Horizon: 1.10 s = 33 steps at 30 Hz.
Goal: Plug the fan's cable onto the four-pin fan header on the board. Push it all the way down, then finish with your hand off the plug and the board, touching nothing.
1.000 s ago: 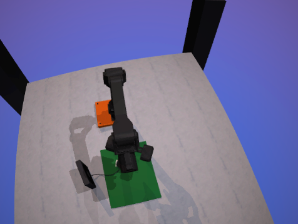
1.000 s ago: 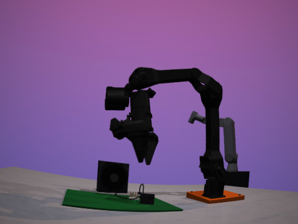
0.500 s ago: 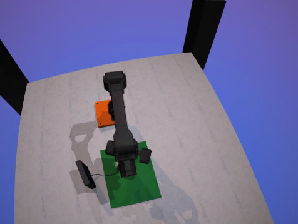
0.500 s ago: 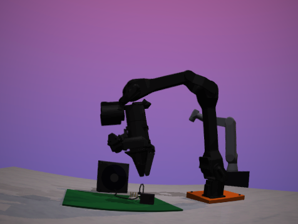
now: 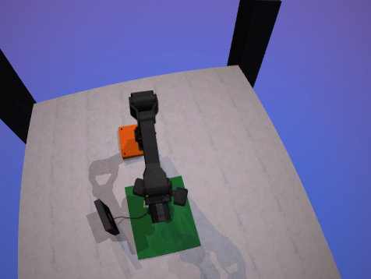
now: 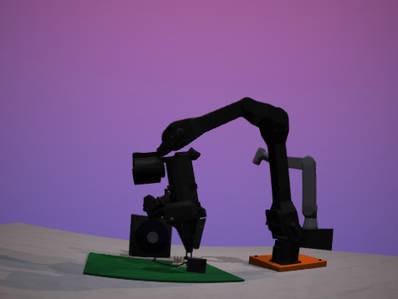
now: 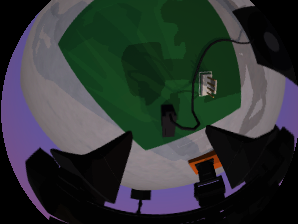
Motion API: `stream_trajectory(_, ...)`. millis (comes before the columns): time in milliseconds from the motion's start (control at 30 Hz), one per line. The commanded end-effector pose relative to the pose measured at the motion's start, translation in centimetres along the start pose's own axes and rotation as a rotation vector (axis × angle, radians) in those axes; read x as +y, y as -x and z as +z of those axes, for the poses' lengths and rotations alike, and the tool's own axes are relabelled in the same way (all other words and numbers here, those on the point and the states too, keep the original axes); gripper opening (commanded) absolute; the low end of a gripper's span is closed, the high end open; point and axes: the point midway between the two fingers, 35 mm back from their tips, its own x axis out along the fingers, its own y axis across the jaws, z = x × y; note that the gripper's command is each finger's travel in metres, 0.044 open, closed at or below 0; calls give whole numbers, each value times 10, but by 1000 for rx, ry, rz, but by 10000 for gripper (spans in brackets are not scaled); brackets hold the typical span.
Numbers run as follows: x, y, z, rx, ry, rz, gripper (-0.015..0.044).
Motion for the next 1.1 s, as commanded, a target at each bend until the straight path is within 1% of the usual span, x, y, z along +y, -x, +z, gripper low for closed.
stream_trajectory(0, -1, -8, 2, 3, -6, -5, 440)
stream_trajectory(433, -1, -29, 6, 3, -6, -5, 440)
stream_trajectory(600, -1, -30, 7, 3, -6, -5, 440)
stream_trajectory(833, -1, -27, 6, 2, 0, -2, 256)
stream_trajectory(1067, -1, -27, 6, 2, 0, -2, 210)
